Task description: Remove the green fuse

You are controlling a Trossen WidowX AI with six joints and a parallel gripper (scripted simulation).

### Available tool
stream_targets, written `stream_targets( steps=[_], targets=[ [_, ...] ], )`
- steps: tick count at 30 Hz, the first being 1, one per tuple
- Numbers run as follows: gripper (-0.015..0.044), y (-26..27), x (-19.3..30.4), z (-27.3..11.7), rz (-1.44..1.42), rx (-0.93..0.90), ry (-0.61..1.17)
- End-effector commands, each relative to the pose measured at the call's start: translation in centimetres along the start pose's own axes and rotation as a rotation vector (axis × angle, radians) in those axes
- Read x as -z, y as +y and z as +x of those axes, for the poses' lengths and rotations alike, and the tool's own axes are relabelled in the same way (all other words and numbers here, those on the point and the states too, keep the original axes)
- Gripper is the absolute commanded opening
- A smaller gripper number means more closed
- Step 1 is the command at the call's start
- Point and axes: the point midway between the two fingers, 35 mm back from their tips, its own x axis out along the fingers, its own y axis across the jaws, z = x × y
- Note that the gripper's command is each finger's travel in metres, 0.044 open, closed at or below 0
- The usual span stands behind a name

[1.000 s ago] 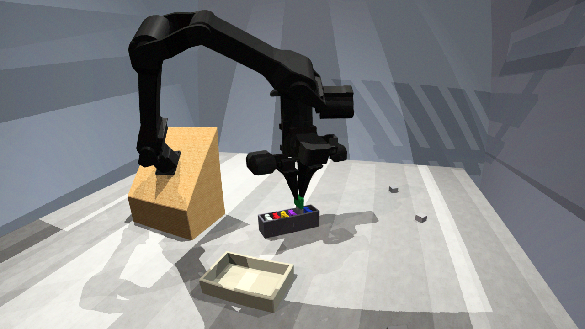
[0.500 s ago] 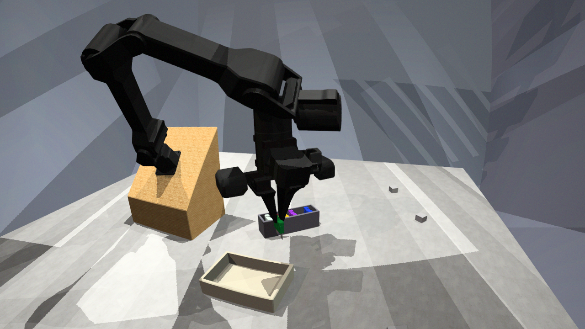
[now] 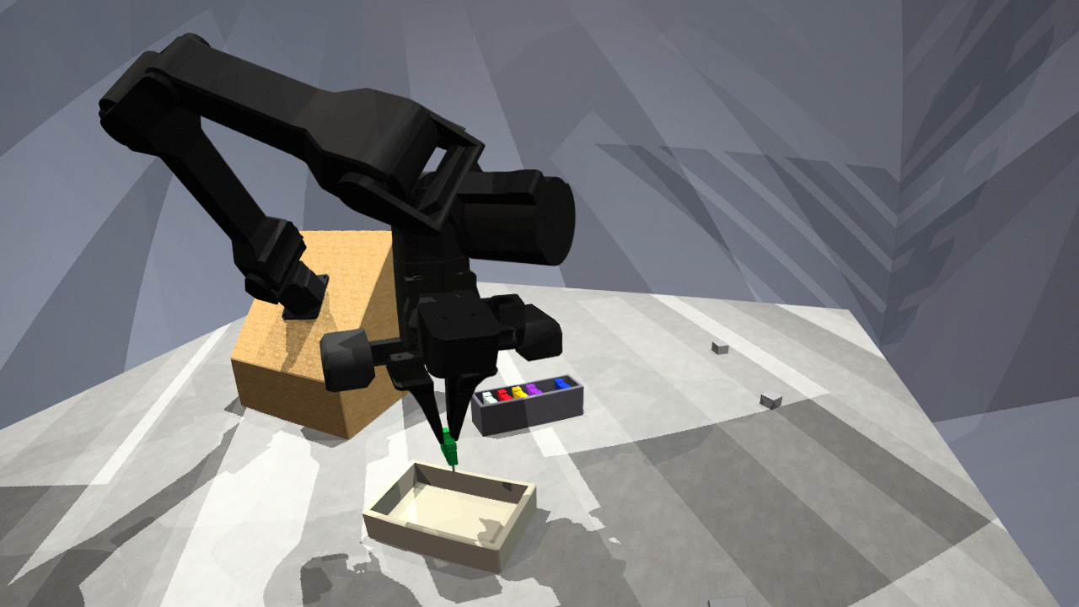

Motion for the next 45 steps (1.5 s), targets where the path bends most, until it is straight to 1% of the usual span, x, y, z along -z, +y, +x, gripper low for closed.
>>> stream_targets(
  steps=[1, 26, 34, 45],
  targets=[
    [0.0, -0.5, 0.0, -0.1, -0.007, 0.004, -0.004],
    [0.0, -0.6, -0.1, 3.8, -0.007, 0.005, -0.005],
    [0.0, -0.6, -0.1, 3.9, -0.007, 0.005, -0.005],
    [0.0289, -0.7, -0.3, 3.6, 0.002, 0.005, -0.012]
  ],
)
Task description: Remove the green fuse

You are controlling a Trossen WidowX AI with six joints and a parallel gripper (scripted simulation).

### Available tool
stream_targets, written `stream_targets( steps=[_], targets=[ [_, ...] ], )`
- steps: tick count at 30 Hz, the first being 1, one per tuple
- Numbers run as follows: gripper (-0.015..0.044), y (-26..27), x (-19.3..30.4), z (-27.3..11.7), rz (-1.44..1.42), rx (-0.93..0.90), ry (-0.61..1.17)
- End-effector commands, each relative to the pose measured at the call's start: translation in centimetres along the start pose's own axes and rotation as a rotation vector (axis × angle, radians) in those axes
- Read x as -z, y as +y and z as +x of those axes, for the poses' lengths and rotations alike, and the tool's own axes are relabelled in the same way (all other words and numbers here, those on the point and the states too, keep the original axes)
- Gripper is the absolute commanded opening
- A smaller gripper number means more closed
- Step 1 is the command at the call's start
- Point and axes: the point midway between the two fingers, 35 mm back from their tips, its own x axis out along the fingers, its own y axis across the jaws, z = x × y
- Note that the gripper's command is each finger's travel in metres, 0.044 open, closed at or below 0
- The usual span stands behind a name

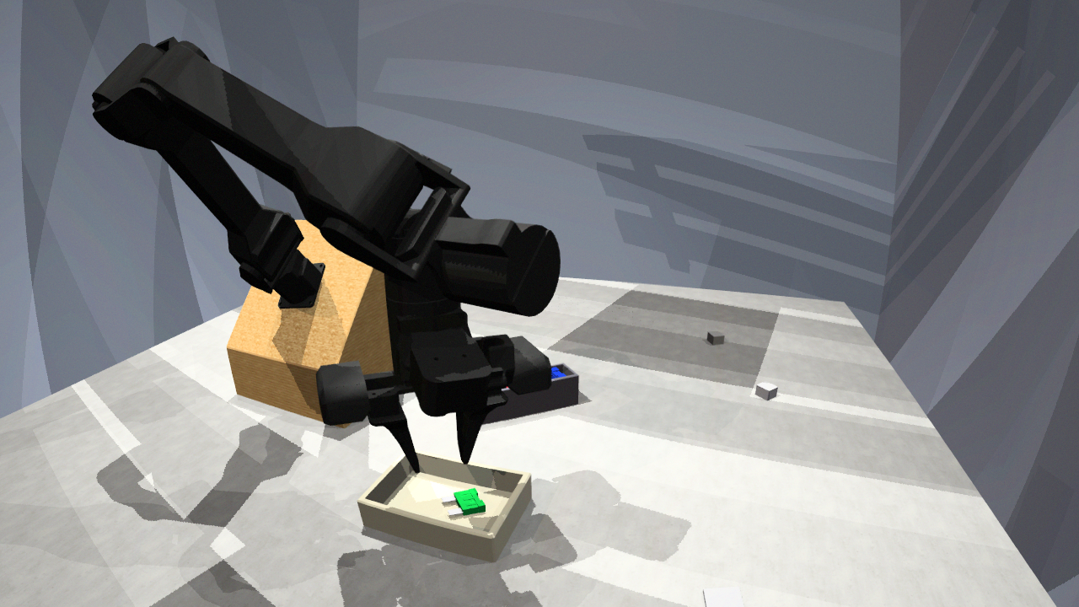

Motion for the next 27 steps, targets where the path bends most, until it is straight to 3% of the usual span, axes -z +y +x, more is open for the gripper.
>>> stream_targets(
  steps=[1, 6, 27],
  targets=[
    [0.0315, 0.0, 0.0, 0.0, 0.001, 0.0, -0.001],
    [0.033, 0.1, 0.2, -3.8, -0.007, -0.001, 0.008],
    [0.033, 0.2, 0.4, -3.4, -0.015, 0.0, 0.015]
  ],
)
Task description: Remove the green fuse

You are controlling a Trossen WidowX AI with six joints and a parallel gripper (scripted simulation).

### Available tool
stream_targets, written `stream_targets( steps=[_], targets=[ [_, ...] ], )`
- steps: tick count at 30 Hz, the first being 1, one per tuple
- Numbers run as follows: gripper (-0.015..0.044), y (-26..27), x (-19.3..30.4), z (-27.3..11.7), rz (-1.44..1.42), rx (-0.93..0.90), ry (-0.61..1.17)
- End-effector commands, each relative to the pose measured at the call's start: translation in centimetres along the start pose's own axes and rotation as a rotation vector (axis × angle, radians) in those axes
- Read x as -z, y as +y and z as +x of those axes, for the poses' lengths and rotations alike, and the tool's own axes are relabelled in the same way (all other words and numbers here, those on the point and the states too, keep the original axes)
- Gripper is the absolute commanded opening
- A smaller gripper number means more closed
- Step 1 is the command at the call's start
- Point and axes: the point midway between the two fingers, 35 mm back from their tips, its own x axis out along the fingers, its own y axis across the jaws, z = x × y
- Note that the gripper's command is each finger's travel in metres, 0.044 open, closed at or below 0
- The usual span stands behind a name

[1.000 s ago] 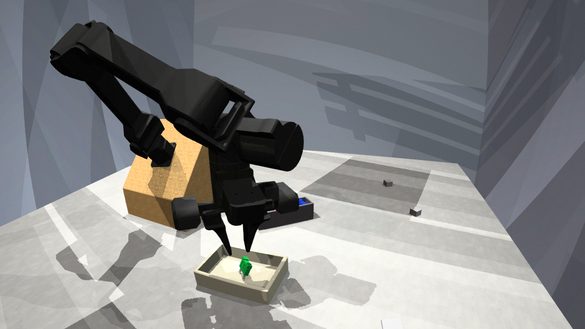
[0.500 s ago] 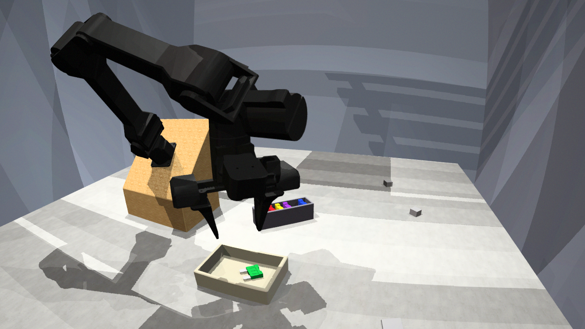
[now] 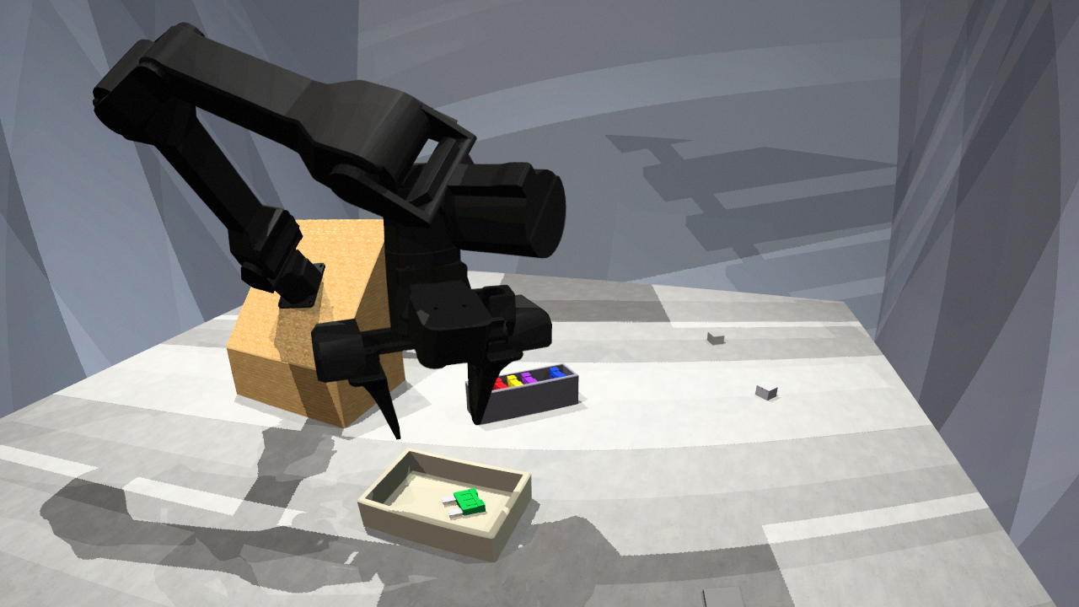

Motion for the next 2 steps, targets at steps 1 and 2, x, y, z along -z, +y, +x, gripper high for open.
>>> stream_targets(
  steps=[1, 2],
  targets=[
    [0.033, 0.01, 0.03, 0.03, -0.001, 0.0, 0.0],
    [0.033, 0.01, 0.03, 0.03, -0.001, 0.0, 0.0]
  ],
)
